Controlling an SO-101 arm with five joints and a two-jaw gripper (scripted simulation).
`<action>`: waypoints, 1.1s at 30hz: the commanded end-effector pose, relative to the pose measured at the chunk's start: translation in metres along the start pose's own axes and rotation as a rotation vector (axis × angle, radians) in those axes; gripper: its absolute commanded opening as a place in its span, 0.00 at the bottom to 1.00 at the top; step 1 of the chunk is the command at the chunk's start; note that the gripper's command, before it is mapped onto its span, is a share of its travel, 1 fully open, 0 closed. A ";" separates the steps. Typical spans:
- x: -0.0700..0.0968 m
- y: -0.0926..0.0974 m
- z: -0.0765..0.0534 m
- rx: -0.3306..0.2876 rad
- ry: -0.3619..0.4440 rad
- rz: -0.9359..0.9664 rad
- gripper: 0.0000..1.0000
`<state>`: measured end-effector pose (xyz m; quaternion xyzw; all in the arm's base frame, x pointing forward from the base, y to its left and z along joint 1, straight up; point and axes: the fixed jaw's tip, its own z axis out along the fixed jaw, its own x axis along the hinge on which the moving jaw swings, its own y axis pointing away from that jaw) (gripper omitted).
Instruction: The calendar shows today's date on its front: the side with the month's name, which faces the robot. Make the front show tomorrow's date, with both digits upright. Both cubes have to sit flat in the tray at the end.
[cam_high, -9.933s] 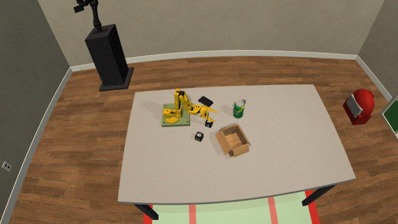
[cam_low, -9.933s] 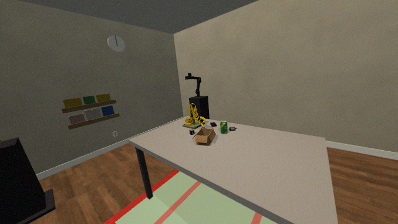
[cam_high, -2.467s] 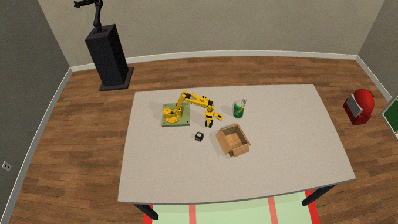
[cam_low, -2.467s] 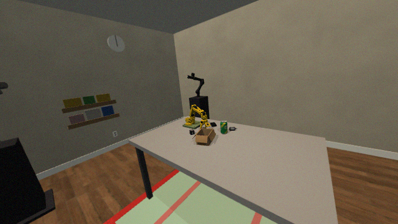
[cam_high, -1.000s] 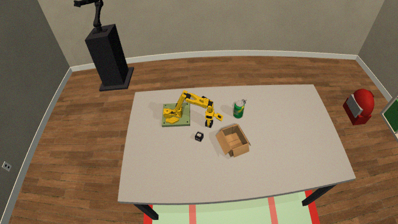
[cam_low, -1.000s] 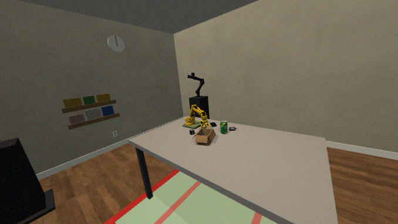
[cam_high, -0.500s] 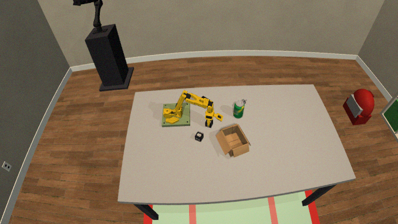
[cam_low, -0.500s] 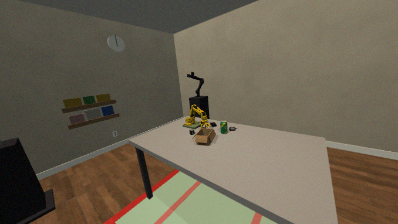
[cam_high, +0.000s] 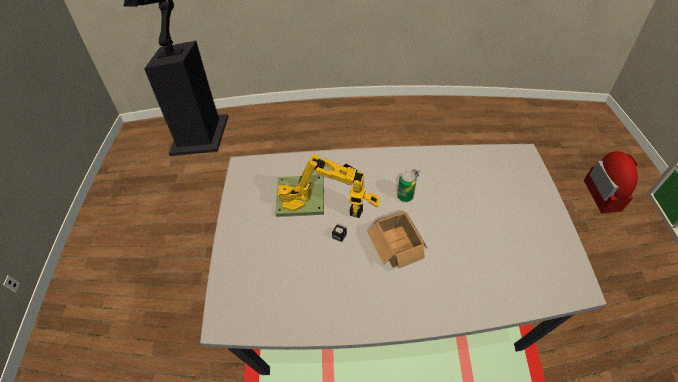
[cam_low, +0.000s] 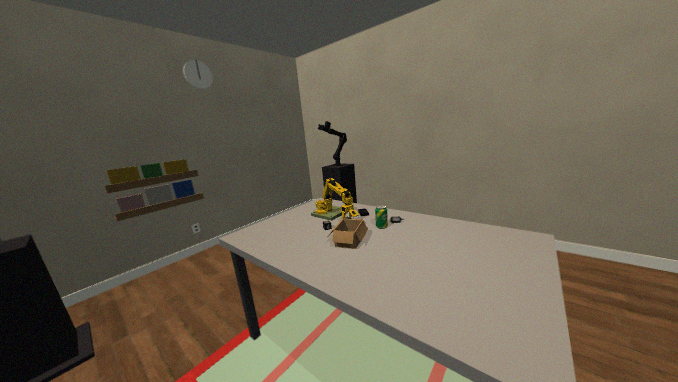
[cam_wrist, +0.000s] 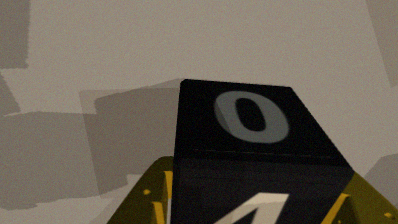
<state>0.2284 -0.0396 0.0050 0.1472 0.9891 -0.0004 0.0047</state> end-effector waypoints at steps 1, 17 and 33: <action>0.005 -0.002 0.006 0.002 0.031 -0.001 0.15; 0.005 -0.002 0.006 0.002 0.031 -0.001 0.00; 0.003 -0.001 -0.010 0.002 0.031 -0.001 0.00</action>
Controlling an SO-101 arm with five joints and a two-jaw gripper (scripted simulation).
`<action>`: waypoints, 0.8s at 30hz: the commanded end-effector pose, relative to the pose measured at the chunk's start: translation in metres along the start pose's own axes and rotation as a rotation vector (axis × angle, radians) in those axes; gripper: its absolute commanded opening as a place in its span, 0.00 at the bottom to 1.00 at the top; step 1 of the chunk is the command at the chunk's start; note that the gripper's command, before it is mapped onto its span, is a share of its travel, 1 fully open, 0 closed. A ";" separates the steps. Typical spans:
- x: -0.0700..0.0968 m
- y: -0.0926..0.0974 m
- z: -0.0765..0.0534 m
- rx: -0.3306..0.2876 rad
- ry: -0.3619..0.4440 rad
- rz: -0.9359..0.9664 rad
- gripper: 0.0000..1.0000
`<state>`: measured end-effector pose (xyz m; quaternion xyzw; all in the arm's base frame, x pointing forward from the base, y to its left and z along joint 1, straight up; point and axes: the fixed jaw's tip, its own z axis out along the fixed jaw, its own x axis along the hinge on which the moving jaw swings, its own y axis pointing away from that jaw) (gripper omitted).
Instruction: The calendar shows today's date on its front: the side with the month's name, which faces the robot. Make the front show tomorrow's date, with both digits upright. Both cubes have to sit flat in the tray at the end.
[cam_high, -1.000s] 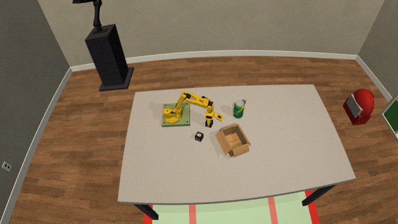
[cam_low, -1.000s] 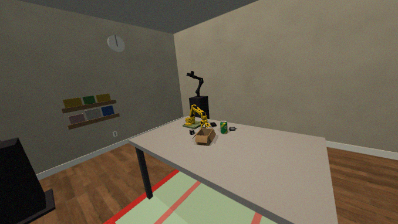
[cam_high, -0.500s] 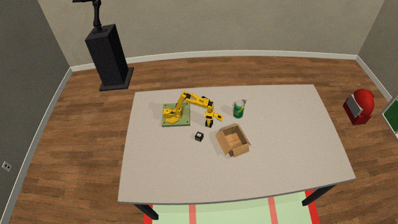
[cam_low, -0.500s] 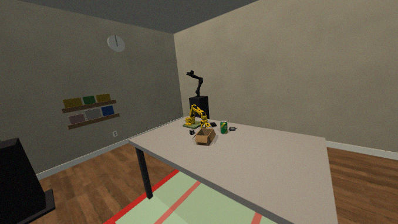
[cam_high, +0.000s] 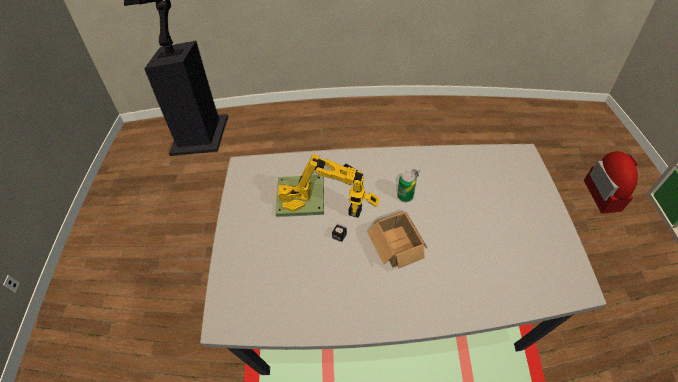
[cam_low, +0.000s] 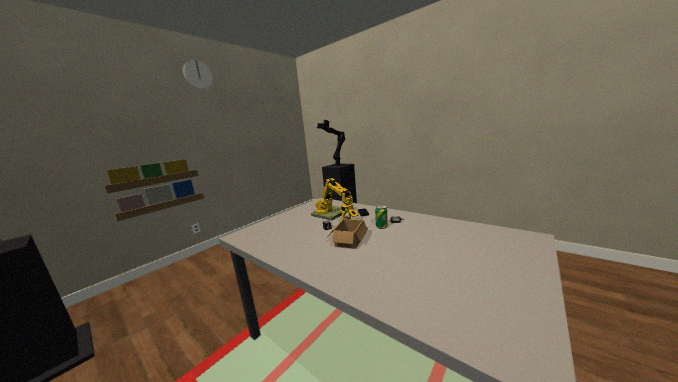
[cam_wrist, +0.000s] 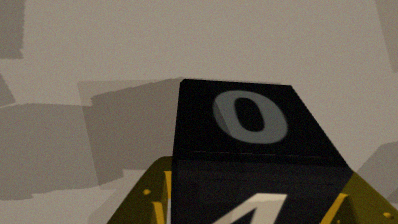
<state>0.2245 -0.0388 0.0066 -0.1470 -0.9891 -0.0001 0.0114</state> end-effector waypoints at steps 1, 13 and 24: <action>-0.001 0.000 -0.011 -0.001 -0.001 -0.001 0.00; 0.000 0.002 -0.038 -0.001 -0.001 -0.001 0.00; 0.001 0.002 -0.043 -0.001 -0.001 -0.001 0.00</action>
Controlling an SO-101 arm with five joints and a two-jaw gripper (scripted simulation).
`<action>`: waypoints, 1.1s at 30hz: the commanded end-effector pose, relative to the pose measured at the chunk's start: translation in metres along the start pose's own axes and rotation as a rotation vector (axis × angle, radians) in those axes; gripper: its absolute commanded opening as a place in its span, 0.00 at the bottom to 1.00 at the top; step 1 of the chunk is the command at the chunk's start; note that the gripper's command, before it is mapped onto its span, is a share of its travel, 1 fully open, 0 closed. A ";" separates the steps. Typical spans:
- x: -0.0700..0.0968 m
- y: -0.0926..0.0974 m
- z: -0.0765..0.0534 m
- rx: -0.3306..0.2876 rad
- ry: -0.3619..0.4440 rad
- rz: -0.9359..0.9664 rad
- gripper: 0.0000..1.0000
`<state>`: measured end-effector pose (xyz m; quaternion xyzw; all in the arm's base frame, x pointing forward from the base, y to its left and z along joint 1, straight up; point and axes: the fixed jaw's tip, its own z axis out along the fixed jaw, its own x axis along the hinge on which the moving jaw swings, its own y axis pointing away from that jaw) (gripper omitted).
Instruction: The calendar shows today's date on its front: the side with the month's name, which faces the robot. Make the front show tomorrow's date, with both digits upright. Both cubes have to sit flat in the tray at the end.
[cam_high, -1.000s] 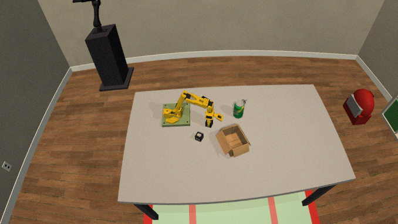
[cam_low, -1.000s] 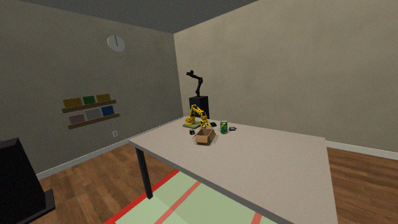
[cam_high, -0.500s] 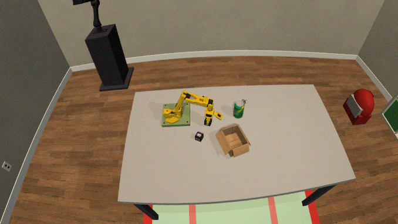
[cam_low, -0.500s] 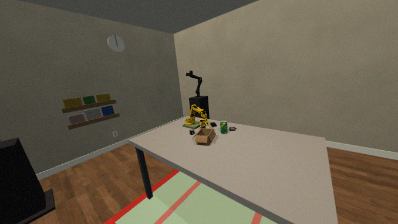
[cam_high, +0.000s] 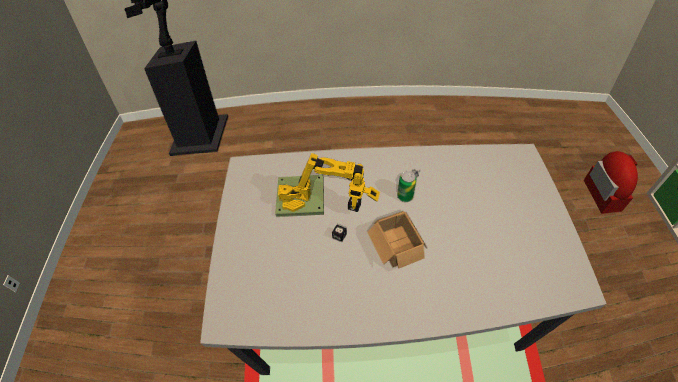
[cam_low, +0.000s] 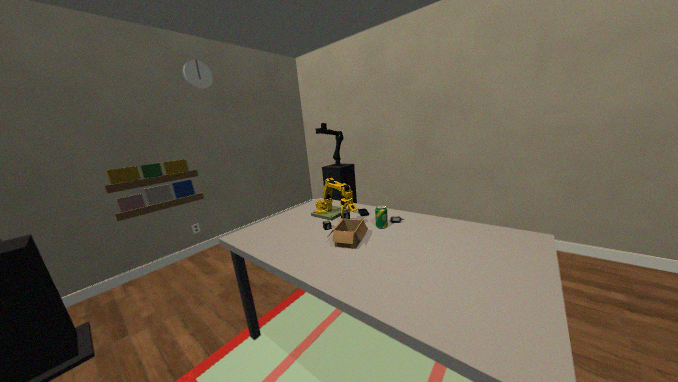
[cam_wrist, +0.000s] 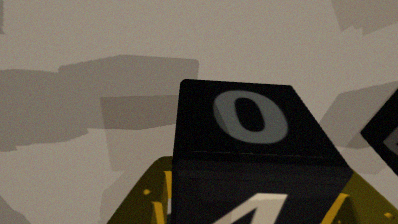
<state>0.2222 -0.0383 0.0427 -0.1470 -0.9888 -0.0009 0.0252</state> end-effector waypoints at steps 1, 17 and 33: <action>-0.002 0.002 -0.007 -0.003 -0.028 -0.002 0.00; -0.002 -0.003 -0.006 -0.002 -0.029 -0.125 0.00; -0.001 -0.021 -0.004 0.002 -0.030 -0.526 0.00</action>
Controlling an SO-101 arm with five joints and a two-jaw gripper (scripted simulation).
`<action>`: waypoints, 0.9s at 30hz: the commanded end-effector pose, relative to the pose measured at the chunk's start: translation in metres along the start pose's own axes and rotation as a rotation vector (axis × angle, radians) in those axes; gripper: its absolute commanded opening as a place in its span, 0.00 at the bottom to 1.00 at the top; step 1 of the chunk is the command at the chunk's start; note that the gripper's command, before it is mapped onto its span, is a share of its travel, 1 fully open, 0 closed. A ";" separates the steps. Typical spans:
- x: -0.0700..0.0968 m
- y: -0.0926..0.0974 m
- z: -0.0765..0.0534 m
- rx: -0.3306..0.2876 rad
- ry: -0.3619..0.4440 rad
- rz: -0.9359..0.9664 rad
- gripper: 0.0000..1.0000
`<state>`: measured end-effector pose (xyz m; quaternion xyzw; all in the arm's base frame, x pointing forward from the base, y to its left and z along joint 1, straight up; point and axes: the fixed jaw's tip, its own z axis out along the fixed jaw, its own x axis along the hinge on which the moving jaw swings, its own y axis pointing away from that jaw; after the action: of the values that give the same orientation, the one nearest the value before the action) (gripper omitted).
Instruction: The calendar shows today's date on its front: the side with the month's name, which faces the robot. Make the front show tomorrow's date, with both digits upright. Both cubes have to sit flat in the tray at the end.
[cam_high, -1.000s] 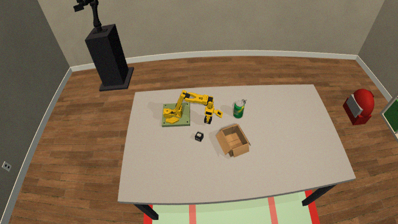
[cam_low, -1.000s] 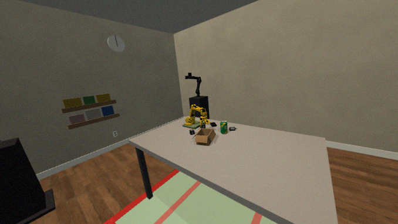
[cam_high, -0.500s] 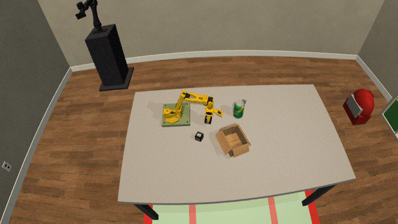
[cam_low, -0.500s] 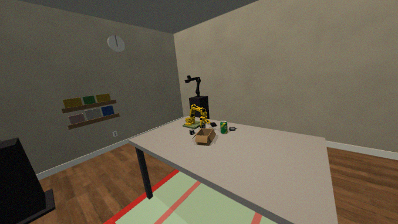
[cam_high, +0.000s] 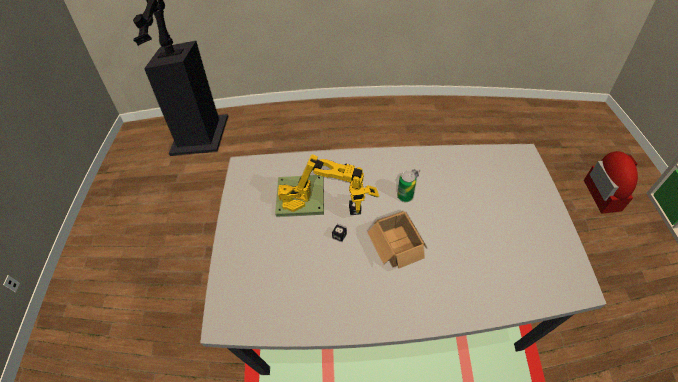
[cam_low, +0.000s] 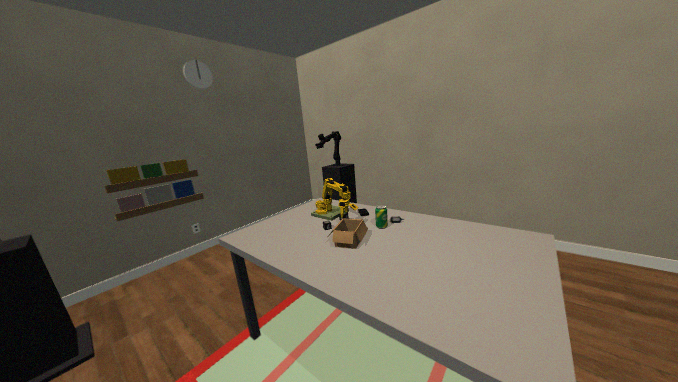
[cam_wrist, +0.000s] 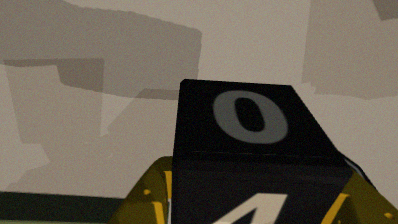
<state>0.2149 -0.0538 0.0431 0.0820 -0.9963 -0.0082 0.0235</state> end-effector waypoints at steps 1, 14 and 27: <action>-0.001 -0.007 -0.003 0.012 -0.026 -0.103 0.00; 0.012 -0.028 0.000 0.017 -0.025 -0.593 0.00; 0.020 -0.042 0.002 0.021 -0.023 -0.917 0.00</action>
<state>0.2015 -0.0926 0.0425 0.4819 -0.8762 -0.0087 0.0073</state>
